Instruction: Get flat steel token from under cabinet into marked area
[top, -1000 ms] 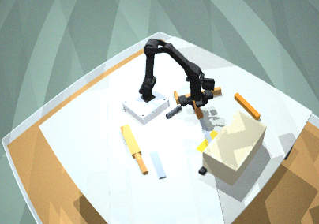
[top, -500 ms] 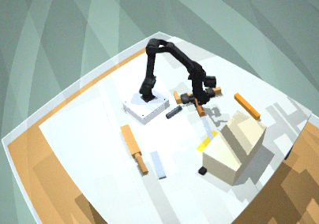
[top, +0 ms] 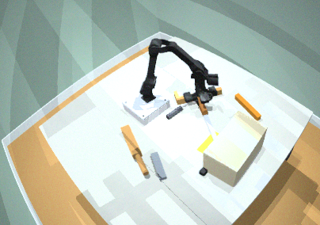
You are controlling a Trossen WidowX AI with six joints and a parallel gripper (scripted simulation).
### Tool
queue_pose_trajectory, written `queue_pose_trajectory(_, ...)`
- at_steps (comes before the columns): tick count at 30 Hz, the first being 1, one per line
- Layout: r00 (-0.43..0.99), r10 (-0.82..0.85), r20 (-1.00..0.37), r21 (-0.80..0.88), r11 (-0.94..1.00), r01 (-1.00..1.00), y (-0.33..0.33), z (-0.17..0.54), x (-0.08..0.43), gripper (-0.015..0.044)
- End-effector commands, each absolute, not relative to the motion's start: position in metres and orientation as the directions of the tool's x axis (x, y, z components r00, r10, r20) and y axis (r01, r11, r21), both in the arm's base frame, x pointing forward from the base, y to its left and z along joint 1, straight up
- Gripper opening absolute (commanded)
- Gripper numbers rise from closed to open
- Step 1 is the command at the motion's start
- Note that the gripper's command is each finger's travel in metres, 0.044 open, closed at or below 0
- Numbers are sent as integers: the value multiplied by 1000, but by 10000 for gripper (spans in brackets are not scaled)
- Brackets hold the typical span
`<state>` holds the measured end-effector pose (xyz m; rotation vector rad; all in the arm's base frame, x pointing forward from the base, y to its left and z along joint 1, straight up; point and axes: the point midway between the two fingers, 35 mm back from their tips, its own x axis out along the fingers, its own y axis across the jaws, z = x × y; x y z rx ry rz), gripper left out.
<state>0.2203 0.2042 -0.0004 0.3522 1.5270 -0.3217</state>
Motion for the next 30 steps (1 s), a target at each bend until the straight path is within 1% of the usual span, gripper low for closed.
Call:
queue_pose_trajectory(1,23,22,-999,30,911,411,211,1,220,0)
queue_pose_trajectory(30,22,25,-999,32,911,411,244,2,214,0)
